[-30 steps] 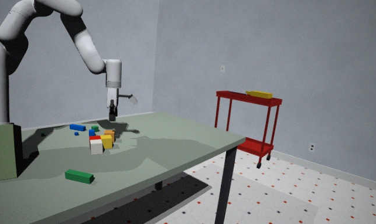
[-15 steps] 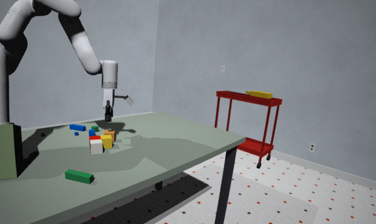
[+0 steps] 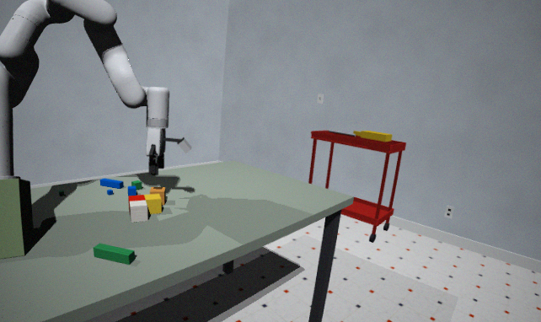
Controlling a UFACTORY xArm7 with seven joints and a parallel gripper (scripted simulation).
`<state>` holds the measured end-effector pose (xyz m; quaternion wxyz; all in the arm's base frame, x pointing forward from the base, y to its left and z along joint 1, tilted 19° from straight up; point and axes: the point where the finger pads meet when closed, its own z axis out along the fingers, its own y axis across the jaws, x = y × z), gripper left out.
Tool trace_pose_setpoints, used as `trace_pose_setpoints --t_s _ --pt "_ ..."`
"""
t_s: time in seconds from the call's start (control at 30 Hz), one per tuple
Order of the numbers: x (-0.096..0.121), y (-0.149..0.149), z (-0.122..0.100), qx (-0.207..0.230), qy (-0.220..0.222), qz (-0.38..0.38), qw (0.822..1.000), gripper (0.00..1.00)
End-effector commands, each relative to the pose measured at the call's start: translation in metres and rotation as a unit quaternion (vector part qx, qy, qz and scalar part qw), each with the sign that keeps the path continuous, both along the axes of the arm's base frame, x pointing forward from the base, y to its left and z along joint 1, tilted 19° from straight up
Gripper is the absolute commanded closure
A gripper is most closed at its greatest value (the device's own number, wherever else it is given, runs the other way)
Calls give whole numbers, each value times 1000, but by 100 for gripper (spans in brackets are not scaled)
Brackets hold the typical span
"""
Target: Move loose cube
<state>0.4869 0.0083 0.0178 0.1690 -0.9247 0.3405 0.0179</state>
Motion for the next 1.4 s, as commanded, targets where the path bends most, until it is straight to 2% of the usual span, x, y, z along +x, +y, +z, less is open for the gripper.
trace_pose_setpoints --t_s 0.0,0.1,0.23,0.37,0.5,0.57,0.6,0.7,0.8,0.83,1.37 --pt "1 -1 1 2 24 -67 997 0" --pt "1 -1 0 11 62 -176 982 0" --pt "1 -1 0 23 88 -262 961 0" --pt "1 -1 0 36 117 -354 927 0" --pt "2 -1 1 48 145 -441 884 0" --pt "2 -1 1 48 145 -441 884 0" --pt "2 -1 1 53 166 -502 847 0" --pt "2 -1 2 57 182 -548 815 0" --pt "2 -1 2 55 203 -602 770 0" --pt "2 -1 2 52 210 -619 755 17" --pt "2 -1 2 52 210 -619 755 17"
